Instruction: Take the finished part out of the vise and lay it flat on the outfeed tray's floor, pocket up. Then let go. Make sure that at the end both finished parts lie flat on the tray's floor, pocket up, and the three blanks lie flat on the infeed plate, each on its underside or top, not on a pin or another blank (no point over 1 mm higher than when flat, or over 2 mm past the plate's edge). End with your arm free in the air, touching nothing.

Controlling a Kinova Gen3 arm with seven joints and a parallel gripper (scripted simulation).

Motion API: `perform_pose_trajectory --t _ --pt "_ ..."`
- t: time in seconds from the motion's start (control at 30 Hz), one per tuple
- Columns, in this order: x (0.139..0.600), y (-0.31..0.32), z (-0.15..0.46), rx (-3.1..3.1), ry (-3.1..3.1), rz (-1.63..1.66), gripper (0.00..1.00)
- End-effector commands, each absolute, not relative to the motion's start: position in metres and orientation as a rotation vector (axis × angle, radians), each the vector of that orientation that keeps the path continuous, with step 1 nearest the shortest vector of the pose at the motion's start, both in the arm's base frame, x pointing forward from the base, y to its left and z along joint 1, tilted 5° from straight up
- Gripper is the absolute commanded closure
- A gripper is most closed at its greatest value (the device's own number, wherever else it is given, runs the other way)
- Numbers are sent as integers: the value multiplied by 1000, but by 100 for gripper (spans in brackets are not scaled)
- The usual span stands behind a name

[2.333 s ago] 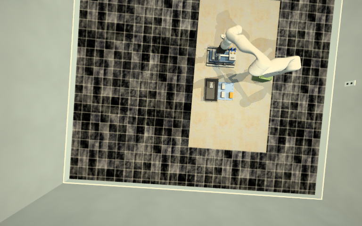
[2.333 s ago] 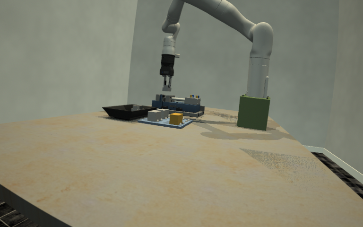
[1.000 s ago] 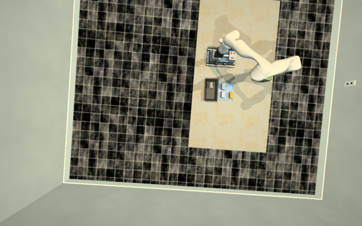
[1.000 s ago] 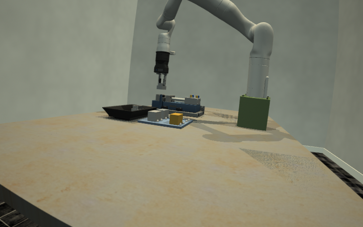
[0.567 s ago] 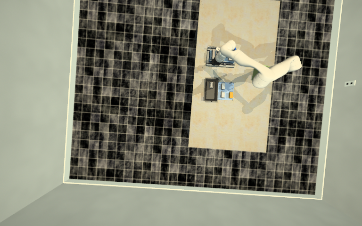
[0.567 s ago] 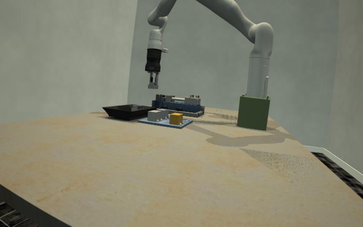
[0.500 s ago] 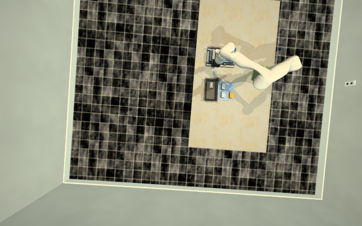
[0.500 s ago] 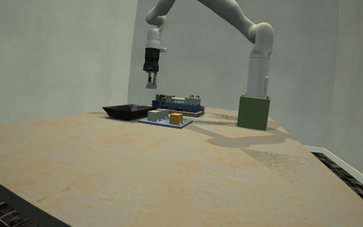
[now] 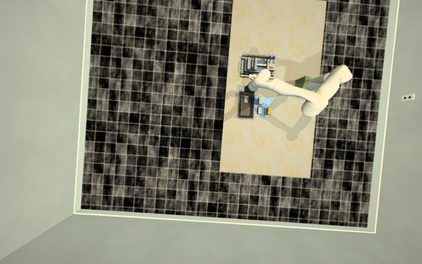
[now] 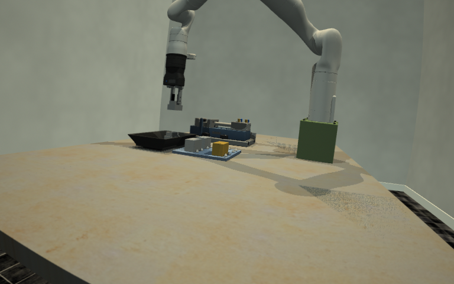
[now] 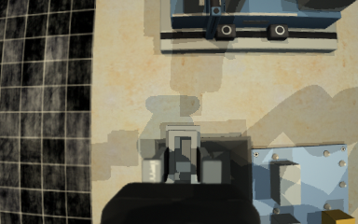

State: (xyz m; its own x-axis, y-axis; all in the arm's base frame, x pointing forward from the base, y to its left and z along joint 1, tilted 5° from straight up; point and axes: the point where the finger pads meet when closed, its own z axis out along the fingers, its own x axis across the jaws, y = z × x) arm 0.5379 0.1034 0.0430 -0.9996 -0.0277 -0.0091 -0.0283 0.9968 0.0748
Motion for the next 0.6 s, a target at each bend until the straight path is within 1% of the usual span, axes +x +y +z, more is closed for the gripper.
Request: perform_pose_trajectory --t 0.0,0.23,0.3,0.57 --pt "534 141 47 -103 3126 120 100" --pt "523 193 51 -107 3126 122 100" --pt "523 193 51 -107 3126 122 100" --pt "509 235 54 -110 3127 124 100"
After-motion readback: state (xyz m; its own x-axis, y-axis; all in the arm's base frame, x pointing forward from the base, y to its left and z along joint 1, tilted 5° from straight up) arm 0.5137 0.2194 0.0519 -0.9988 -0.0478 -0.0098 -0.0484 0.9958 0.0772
